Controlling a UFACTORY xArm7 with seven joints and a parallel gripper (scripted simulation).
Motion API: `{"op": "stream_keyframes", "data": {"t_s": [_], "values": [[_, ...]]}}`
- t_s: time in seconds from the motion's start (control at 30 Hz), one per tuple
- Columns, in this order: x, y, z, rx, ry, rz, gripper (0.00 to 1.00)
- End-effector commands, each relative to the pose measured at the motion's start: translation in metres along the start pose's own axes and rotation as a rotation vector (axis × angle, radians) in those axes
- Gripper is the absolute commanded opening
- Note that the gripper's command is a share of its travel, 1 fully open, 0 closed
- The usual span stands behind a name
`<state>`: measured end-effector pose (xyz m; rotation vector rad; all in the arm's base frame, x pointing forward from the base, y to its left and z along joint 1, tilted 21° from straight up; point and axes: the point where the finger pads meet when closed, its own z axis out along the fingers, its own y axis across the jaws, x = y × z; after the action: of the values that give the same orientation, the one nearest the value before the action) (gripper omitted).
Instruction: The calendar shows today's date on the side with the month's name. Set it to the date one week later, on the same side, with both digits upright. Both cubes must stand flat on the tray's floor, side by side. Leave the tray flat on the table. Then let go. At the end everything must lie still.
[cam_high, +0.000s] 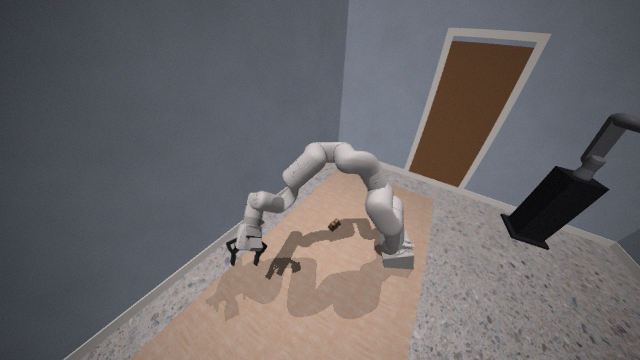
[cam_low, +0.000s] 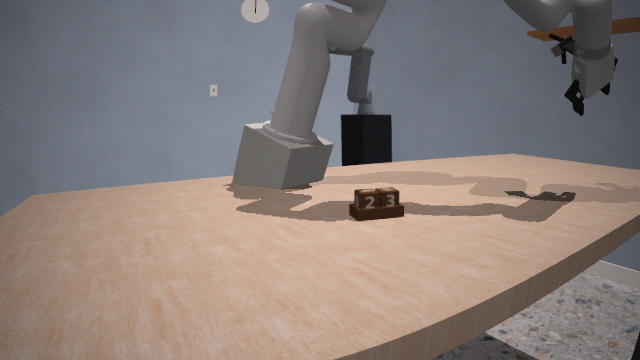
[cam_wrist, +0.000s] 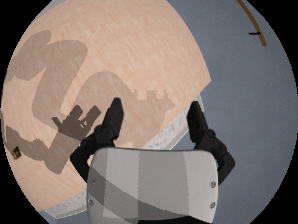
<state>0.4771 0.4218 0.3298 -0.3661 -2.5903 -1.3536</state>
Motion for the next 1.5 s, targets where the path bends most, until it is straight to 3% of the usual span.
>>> {"op": "stream_keyframes", "data": {"t_s": [0.0,0.27,0.33,0.47,0.87,0.9,0.93,1.07,1.47], "values": [[0.001,-0.005,-0.007,0.007,-0.022,0.015,1.0],[0.001,-0.005,-0.007,0.007,-0.022,0.015,1.0],[-0.015,-0.049,-0.041,0.053,-0.124,0.145,1.0],[-0.02,-0.063,-0.052,0.066,-0.158,0.189,1.0],[-0.02,-0.063,-0.052,0.066,-0.158,0.189,1.0],[-0.028,-0.094,-0.075,0.089,-0.229,0.28,1.0],[-0.031,-0.109,-0.085,0.098,-0.262,0.323,1.0],[-0.034,-0.126,-0.097,0.107,-0.3,0.372,1.0],[-0.034,-0.126,-0.097,0.107,-0.3,0.372,1.0]]}}
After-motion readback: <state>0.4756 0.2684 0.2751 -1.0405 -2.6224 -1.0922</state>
